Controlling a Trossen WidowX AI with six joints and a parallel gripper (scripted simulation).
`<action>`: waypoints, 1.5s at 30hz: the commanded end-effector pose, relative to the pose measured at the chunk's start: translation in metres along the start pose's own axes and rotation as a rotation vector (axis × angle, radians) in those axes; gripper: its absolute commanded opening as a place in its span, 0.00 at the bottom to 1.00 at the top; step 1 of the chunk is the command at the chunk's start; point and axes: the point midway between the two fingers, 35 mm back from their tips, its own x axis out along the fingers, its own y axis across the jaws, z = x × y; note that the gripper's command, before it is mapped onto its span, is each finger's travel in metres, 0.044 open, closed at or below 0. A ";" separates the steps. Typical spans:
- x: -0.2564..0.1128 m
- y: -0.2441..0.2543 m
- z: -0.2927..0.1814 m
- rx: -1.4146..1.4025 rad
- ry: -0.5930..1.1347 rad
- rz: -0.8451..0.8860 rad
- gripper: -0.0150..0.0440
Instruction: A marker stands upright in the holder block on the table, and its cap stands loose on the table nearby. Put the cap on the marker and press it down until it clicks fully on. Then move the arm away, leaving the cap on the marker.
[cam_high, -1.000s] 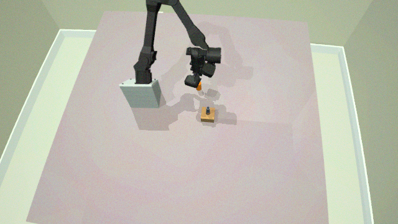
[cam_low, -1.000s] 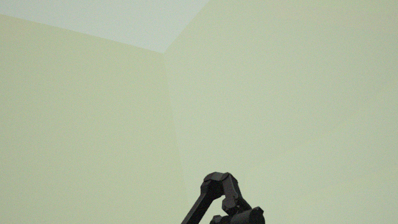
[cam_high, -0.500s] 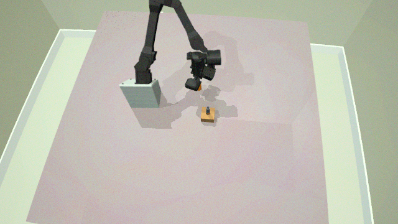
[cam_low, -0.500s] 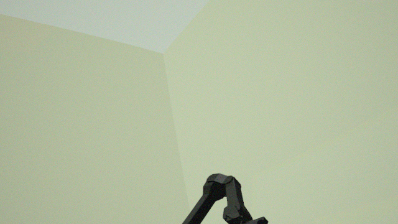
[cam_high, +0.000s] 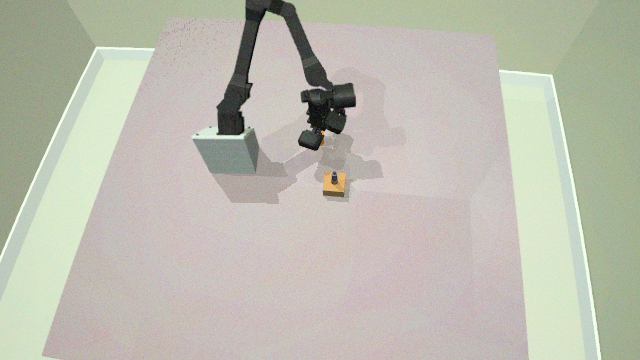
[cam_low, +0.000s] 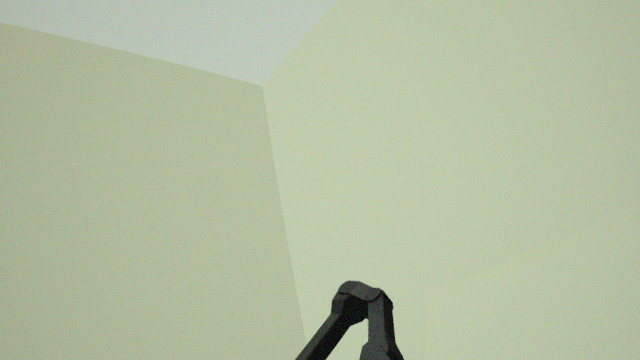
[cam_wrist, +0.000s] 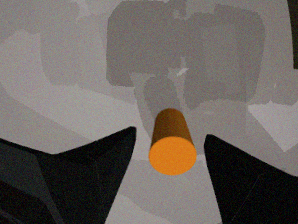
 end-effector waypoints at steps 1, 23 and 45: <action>0.007 -0.001 -0.001 0.005 0.001 -0.002 0.66; 0.017 0.000 -0.003 0.005 0.002 0.000 0.33; -0.031 0.000 -0.001 0.004 -0.001 -0.004 0.25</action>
